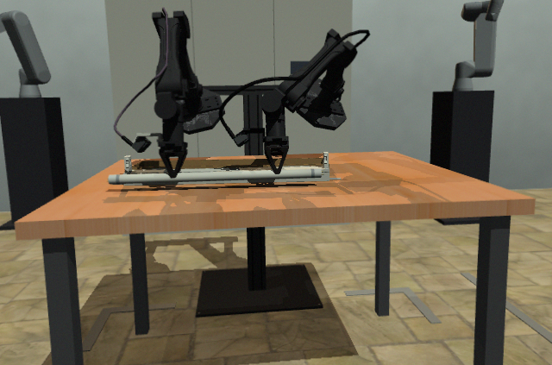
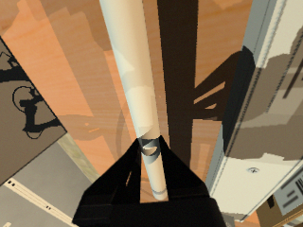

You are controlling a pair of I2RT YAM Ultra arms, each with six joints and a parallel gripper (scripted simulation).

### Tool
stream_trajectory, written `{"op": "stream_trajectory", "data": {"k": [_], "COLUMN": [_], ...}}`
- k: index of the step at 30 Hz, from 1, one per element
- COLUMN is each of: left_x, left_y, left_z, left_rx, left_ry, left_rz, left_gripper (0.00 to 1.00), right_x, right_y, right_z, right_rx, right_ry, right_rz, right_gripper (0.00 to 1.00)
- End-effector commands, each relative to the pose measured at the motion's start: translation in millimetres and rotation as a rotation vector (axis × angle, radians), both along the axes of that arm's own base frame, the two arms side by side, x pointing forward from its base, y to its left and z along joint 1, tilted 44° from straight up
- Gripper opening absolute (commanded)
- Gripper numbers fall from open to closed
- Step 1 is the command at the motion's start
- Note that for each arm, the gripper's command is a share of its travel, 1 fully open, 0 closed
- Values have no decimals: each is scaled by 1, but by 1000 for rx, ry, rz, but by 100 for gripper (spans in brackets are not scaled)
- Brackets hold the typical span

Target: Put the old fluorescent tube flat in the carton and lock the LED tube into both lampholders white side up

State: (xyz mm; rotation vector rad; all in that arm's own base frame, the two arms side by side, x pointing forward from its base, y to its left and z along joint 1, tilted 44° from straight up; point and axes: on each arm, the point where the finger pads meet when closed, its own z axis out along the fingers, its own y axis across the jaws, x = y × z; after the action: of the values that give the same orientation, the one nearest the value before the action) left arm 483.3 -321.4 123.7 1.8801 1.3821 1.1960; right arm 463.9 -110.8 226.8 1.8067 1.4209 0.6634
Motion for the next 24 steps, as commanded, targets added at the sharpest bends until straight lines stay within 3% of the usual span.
{"op": "stream_trajectory", "data": {"k": [1, 10, 13, 15, 24], "left_x": [-11, -11, -7, -10, -6], "left_y": [-20, -19, -22, -17, -11], "left_z": [8, 3, 9, 1, 4], "left_rx": [-18, -7, -22, -5, -6], "left_ry": [20, 82, 55, 100, 151], "left_rz": [-32, -13, -17, -5, 25], "left_gripper": [11, 11, 11, 11, 11], "right_x": [-1, 0, 3, 0, 0], "right_y": [-1, 4, 3, 6, 5], "right_z": [9, 5, 14, 2, 5], "right_rx": [-1, 16, 7, 22, 52], "right_ry": [11, 73, 36, 95, 138], "right_rz": [-17, -8, -7, -5, 3], "right_gripper": [11, 11, 11, 11, 11]}}
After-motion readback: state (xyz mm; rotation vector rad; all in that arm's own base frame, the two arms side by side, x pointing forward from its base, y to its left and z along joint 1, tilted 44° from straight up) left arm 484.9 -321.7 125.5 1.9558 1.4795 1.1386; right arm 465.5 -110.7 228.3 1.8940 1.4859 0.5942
